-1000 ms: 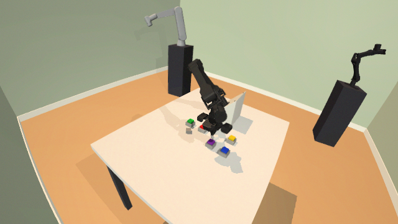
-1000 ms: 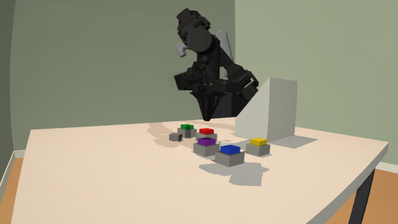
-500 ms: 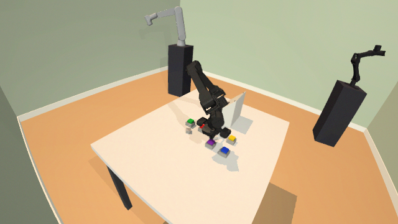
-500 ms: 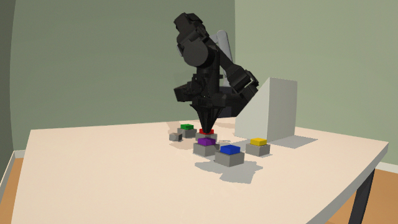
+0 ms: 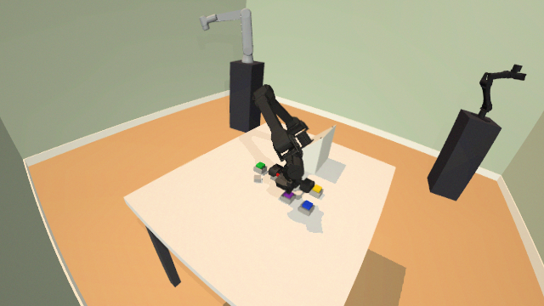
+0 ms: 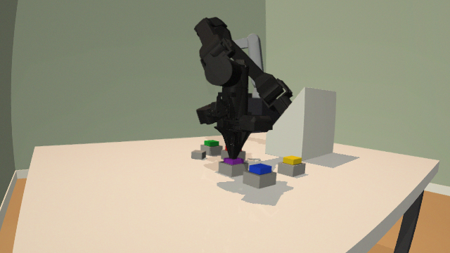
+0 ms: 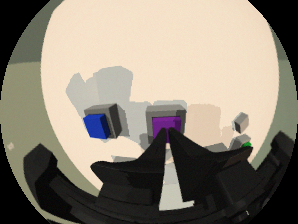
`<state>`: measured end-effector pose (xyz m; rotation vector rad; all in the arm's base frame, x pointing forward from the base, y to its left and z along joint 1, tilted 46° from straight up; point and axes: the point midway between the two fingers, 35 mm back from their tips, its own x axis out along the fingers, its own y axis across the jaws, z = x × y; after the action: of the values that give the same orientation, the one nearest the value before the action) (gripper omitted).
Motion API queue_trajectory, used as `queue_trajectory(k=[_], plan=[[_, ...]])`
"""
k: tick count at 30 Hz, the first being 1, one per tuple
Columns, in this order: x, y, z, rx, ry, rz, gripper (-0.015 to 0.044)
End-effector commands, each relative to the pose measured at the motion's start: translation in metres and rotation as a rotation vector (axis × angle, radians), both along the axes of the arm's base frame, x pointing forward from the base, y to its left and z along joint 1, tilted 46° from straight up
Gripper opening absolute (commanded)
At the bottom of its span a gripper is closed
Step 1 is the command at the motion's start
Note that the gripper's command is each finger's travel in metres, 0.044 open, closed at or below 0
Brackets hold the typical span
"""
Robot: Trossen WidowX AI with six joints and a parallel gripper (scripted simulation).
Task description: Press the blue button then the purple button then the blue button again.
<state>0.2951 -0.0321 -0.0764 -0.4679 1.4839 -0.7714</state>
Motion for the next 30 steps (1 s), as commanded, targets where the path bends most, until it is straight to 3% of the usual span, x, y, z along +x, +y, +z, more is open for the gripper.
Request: queue_trajectory(k=[1,18,30], plan=[[-0.003,-0.002,-0.002,-0.003,0.011,0.004,0.0020],[-0.003,-0.002,-0.002,-0.003,0.011,0.004,0.0020],[0.004,0.039,0.036,0.004,0.011,0.009,0.0020]])
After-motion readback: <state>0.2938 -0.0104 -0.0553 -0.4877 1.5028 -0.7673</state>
